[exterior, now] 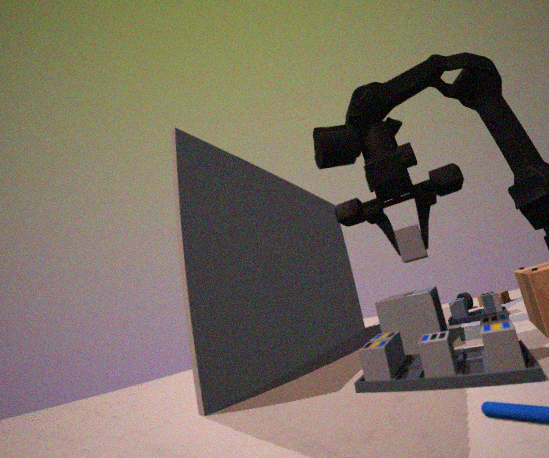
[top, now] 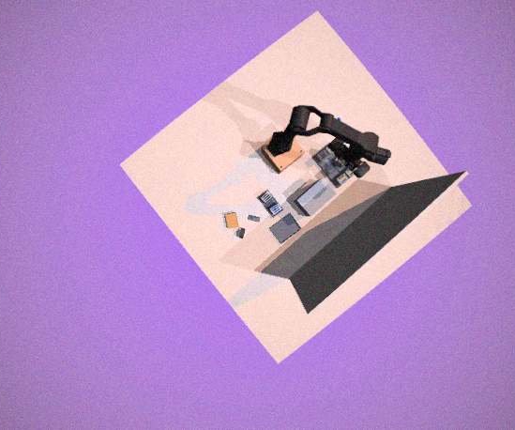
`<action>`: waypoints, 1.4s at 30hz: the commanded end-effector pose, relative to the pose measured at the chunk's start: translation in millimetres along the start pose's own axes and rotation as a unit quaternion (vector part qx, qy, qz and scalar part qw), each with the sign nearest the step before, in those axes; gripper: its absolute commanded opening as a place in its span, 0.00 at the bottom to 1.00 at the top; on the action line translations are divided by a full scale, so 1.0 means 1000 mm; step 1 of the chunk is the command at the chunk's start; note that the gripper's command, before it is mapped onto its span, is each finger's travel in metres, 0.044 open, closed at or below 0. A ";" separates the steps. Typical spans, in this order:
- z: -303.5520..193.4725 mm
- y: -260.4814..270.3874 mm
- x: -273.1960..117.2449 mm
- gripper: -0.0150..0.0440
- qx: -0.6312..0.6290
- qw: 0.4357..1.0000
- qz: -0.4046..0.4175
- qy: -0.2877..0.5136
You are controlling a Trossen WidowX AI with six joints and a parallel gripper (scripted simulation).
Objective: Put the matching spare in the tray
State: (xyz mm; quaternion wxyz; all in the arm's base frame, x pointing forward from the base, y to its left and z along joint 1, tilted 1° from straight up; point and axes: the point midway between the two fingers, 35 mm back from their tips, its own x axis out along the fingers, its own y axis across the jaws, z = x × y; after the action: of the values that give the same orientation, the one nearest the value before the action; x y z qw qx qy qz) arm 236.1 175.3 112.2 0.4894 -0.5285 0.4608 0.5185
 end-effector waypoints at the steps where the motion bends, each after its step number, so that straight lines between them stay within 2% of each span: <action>1: -0.001 -0.001 -0.008 0.25 0.003 1.000 -0.003 0.001; 23: -0.096 -0.066 -0.012 0.25 0.018 1.000 -0.006 0.004; 42: -0.196 -0.089 -0.015 0.25 0.043 0.999 -0.014 0.014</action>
State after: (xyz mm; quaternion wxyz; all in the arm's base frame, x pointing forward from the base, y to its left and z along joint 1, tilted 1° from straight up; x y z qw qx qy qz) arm 337.7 9.9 125.0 0.5134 -0.5156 0.4832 0.4869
